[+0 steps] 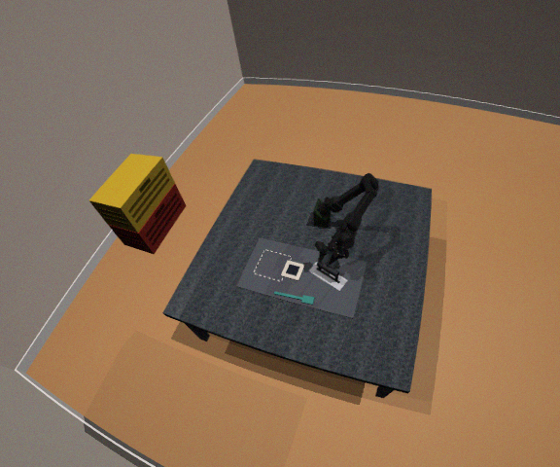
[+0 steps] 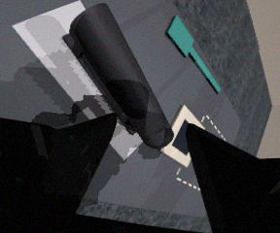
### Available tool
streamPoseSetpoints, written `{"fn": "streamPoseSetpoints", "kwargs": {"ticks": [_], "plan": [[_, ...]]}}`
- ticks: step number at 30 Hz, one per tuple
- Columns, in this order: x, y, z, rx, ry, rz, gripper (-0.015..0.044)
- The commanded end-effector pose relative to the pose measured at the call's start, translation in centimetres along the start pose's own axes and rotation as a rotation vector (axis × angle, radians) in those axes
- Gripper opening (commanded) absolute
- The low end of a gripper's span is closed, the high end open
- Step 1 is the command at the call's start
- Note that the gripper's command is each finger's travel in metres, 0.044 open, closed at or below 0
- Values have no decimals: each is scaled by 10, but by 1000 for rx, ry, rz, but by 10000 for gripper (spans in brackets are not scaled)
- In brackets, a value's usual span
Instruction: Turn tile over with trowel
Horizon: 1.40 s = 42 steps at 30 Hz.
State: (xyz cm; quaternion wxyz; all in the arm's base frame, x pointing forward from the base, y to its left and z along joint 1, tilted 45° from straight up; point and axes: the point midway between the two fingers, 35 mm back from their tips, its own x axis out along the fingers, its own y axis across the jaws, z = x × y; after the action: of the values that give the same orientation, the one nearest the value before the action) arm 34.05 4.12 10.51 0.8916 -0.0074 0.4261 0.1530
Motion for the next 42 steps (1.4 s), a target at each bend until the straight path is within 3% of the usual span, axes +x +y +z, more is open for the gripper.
{"fn": "streamPoseSetpoints", "kwargs": {"ticks": [1,16,42], "plan": [[-3,3,0,-134,-41,-26,300],[-7,16,-8,-593,-153,-125,300],[20,14,0,-596,-155,-128,300]]}}
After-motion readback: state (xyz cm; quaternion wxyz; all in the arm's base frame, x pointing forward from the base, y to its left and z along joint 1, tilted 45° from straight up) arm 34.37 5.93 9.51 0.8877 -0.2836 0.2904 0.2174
